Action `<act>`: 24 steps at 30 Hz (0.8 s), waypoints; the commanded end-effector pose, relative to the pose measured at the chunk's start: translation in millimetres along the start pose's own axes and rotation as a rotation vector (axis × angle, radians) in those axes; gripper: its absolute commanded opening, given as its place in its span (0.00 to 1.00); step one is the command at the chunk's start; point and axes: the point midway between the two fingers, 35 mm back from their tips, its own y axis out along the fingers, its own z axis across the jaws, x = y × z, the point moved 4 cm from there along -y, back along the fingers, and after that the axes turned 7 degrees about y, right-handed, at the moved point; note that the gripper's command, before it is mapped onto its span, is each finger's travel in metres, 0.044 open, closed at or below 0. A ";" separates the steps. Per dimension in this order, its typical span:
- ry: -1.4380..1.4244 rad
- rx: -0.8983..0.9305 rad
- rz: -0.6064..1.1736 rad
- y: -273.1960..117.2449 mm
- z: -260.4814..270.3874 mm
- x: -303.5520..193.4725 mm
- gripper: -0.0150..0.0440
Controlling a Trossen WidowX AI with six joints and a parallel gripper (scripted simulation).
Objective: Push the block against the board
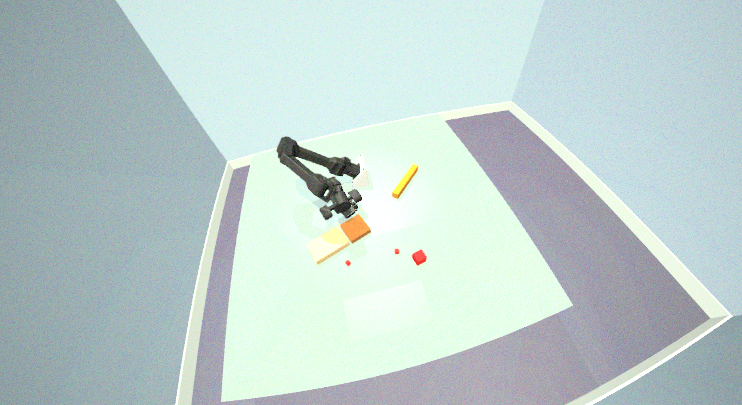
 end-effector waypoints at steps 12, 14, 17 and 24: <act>-0.005 -0.004 0.004 -54.7 0.3 -2.5 0.25; -0.004 -0.006 -0.004 -49.9 0.7 -0.7 0.25; 0.075 -0.004 -0.005 -50.9 4.0 4.7 0.25; 0.313 0.001 -0.008 -53.4 15.0 20.5 0.25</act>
